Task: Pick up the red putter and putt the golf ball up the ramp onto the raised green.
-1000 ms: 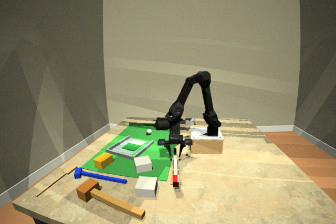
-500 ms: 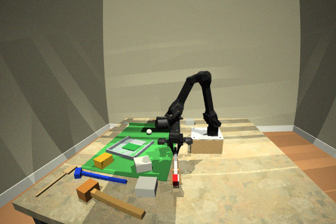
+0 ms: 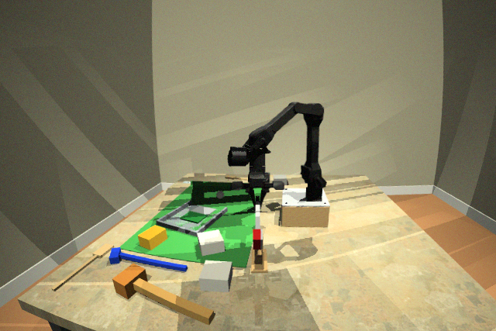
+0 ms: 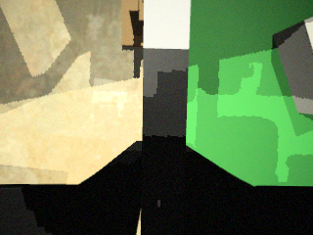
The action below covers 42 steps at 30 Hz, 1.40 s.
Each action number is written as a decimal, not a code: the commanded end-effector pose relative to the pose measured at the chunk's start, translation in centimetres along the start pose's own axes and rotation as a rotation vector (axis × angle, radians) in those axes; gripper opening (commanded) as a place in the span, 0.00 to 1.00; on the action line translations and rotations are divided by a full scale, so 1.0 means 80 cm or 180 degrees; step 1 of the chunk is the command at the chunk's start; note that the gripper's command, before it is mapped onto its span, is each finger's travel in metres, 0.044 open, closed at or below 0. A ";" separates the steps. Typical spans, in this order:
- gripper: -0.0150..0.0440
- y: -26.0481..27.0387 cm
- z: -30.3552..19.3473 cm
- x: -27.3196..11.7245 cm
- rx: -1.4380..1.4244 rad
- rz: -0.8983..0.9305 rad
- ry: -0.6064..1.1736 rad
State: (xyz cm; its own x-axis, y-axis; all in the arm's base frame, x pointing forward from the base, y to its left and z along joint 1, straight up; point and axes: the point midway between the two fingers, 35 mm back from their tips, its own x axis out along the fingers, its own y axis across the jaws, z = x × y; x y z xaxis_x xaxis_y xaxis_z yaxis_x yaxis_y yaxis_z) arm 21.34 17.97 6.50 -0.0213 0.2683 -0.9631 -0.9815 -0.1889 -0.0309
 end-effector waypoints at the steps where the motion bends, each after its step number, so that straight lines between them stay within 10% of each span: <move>1: 0.25 -0.002 -0.004 0.002 0.0051 -0.0004 0.0007; 42: 0.25 -0.059 -0.264 -0.087 0.3780 -0.0626 0.0410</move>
State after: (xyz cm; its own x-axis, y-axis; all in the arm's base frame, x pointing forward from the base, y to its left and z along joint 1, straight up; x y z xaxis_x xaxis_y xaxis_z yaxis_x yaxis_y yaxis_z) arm 29.91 -1.37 7.35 0.0954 0.1020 -0.9902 -0.5986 0.8007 0.0248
